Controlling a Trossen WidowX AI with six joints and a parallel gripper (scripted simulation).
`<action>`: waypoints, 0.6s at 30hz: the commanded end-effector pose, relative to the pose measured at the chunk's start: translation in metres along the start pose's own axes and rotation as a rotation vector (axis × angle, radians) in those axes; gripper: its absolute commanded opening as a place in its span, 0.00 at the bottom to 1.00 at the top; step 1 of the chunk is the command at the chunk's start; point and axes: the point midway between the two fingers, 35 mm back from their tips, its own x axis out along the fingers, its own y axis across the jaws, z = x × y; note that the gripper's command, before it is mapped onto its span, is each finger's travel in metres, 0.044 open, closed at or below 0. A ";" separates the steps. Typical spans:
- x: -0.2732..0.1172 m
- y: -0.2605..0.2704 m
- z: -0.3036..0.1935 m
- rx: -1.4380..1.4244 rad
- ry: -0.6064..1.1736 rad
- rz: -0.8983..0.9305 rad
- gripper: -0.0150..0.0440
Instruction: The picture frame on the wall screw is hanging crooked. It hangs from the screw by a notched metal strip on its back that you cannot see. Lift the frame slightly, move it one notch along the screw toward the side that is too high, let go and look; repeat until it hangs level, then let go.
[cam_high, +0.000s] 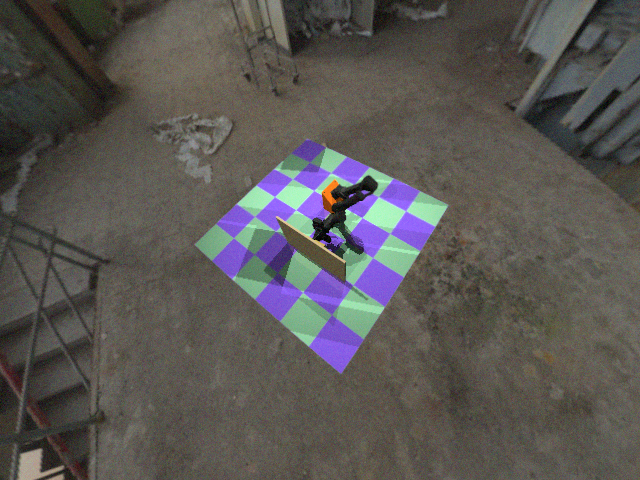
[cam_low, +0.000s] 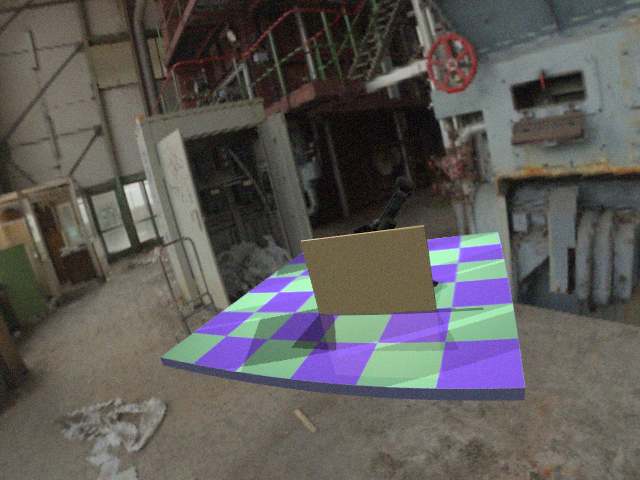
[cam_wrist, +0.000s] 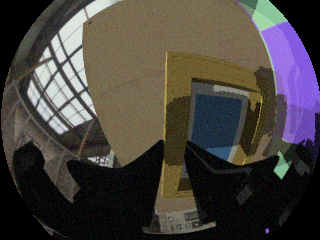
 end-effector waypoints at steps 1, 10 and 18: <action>0.000 0.002 0.000 -0.005 0.001 0.001 0.25; 0.000 0.005 0.000 -0.005 0.001 0.001 0.25; 0.000 0.008 0.000 -0.005 0.001 0.001 0.25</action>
